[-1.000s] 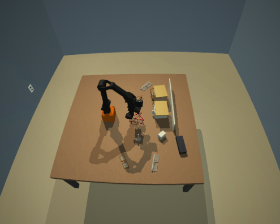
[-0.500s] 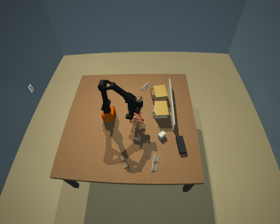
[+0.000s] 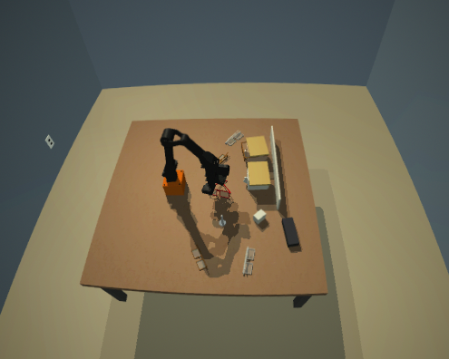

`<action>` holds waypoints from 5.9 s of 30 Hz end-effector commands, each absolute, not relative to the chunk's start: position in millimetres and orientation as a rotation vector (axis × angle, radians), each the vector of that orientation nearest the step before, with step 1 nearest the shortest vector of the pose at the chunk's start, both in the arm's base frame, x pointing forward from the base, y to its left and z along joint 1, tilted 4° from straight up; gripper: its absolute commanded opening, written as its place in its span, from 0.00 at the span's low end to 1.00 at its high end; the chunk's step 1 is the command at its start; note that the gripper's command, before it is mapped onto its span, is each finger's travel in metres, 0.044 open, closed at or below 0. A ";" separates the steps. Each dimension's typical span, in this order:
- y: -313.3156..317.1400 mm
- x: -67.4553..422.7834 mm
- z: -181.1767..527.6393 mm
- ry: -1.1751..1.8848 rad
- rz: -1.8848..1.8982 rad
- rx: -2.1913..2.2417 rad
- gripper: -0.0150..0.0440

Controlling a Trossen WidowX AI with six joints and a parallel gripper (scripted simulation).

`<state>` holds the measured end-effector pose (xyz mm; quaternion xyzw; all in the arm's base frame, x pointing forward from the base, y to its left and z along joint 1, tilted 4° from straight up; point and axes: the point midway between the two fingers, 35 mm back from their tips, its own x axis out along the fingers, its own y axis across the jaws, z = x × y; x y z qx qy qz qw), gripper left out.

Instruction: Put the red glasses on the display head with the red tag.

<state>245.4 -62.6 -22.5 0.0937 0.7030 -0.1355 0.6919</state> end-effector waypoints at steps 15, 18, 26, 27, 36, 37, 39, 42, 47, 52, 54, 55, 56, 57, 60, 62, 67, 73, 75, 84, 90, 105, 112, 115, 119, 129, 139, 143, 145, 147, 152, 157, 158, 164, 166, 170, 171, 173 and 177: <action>-66.7 239.7 -52.1 1.578 -0.306 0.203 0.46; -66.7 239.7 -52.3 1.578 -0.306 0.203 0.46; -63.1 240.9 -52.6 1.578 -0.306 0.204 0.46; -64.5 240.2 -52.1 1.579 -0.301 0.208 0.45; -64.5 240.2 -52.1 1.579 -0.301 0.208 0.34; -64.5 240.2 -52.1 1.579 -0.301 0.208 0.33; -64.5 240.2 -52.1 1.579 -0.301 0.208 0.31; -64.5 240.2 -52.1 1.579 -0.301 0.208 0.28; -64.5 240.2 -52.1 1.579 -0.301 0.208 0.25; -64.4 241.8 -46.1 1.578 -0.302 0.207 0.25; -64.2 243.7 -37.1 1.578 -0.302 0.207 0.25; -64.0 244.6 -31.5 1.578 -0.302 0.207 0.25; -63.7 245.4 -25.4 1.578 -0.302 0.207 0.25; -63.4 246.1 -19.2 1.578 -0.303 0.206 0.25; -62.5 247.6 0.5 1.577 -0.304 0.206 0.25; -61.7 248.5 15.2 1.577 -0.304 0.205 0.25; -60.3 249.6 45.2 1.576 -0.305 0.204 0.25; -61.5 252.2 49.1 1.576 -0.305 0.204 0.25; -65.6 253.7 49.7 1.576 -0.305 0.204 0.25; -111.0 265.0 56.0 1.573 -0.307 0.203 0.25; -146.4 267.9 59.7 1.571 -0.309 0.201 0.25; -240.1 252.9 66.2 1.571 -0.317 0.193 0.25; -283.9 234.4 67.9 1.574 -0.322 0.188 0.25; -293.1 229.5 68.1 1.575 -0.323 0.187 0.25; -293.3 229.5 67.1 1.575 -0.323 0.187 0.25; -297.9 227.7 12.8 1.575 -0.323 0.187 0.25; -299.4 224.2 8.4 1.575 -0.323 0.187 0.25; -301.6 219.5 8.7 1.576 -0.324 0.187 0.25; -302.0 218.6 8.8 1.576 -0.324 0.186 0.25; -302.0 218.4 8.8 1.576 -0.324 0.186 0.25; -303.2 216.0 9.0 1.576 -0.324 0.186 0.25; -305.1 212.1 9.2 1.576 -0.324 0.186 0.25; -305.4 211.4 9.3 1.576 -0.324 0.186 0.25; -307.3 206.6 9.6 1.577 -0.324 0.186 0.25; -307.8 205.0 9.7 1.577 -0.324 0.186 0.25; -308.7 201.7 9.9 1.577 -0.324 0.186 0.25; -309.0 200.8 9.9 1.577 -0.324 0.186 0.25; -309.3 199.2 10.0 1.577 -0.324 0.186 0.25; -310.0 195.8 10.1 1.578 -0.325 0.186 0.25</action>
